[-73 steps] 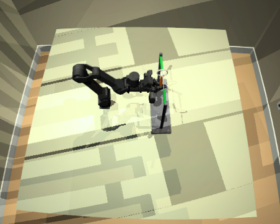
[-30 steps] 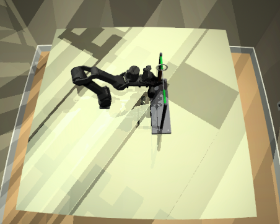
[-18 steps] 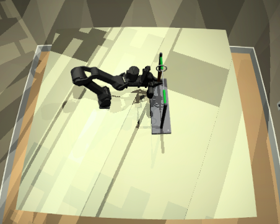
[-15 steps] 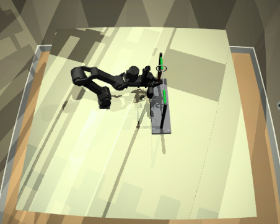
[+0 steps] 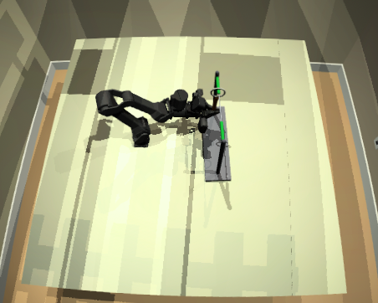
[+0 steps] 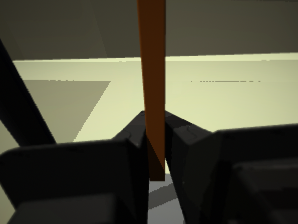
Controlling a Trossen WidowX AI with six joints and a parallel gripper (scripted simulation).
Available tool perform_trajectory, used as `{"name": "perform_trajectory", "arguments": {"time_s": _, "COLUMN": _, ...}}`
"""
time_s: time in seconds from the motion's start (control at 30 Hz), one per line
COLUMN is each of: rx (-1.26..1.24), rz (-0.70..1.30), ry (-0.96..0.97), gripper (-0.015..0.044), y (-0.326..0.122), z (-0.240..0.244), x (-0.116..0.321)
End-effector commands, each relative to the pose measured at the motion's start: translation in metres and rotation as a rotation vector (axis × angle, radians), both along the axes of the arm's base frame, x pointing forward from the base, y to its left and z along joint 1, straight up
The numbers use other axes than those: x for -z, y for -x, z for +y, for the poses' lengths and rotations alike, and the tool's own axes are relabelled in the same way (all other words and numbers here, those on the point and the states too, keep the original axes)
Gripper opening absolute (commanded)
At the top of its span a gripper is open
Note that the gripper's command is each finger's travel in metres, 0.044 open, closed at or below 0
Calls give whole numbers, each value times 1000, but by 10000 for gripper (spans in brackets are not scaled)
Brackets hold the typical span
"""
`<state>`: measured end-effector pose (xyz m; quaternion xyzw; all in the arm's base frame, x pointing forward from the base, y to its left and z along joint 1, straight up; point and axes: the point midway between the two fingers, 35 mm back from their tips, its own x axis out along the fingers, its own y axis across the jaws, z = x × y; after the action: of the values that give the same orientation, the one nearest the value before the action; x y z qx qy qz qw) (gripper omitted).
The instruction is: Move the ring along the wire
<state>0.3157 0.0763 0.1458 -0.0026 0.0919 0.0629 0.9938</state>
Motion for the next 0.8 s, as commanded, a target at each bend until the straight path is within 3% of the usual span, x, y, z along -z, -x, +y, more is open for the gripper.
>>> {"name": "perform_trajectory", "arguments": {"time_s": 0.0, "rx": 0, "rz": 0, "ry": 0, "gripper": -71, "y": 0, "z": 0, "x": 0}}
{"name": "perform_trajectory", "arguments": {"time_s": 0.3, "rx": 0, "rz": 0, "ry": 0, "gripper": 160, "y": 1, "z": 0, "x": 0}}
{"name": "perform_trajectory", "arguments": {"time_s": 0.77, "rx": 2, "rz": 2, "ry": -3, "gripper": 160, "y": 23, "z": -2, "x": -7}}
